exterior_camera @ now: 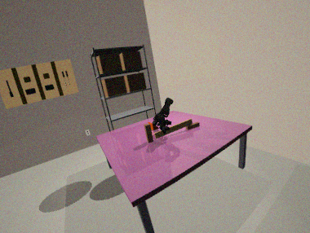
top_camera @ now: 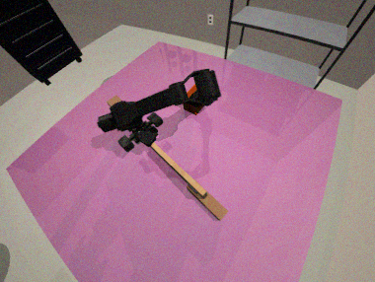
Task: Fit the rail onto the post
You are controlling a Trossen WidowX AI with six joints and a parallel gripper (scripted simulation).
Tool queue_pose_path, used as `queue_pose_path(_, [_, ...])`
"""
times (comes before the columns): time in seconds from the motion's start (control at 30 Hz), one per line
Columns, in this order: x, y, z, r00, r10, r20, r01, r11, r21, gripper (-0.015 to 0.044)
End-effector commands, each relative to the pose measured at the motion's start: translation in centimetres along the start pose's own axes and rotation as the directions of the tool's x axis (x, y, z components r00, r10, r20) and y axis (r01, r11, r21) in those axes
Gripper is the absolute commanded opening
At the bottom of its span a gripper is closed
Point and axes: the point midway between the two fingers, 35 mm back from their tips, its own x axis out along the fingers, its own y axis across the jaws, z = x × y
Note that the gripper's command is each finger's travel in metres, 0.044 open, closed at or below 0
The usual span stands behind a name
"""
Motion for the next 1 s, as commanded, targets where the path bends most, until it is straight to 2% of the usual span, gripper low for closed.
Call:
queue_pose_path(0.0, [-0.8, -0.4, -0.1, 1.0, -0.021, 0.006, 0.021, 1.0, -0.001, 0.0])
queue_pose_path(0.97, [-2.2, -0.4, -0.1, 1.0, -0.021, 0.005, 0.021, 1.0, -0.001, 0.0])
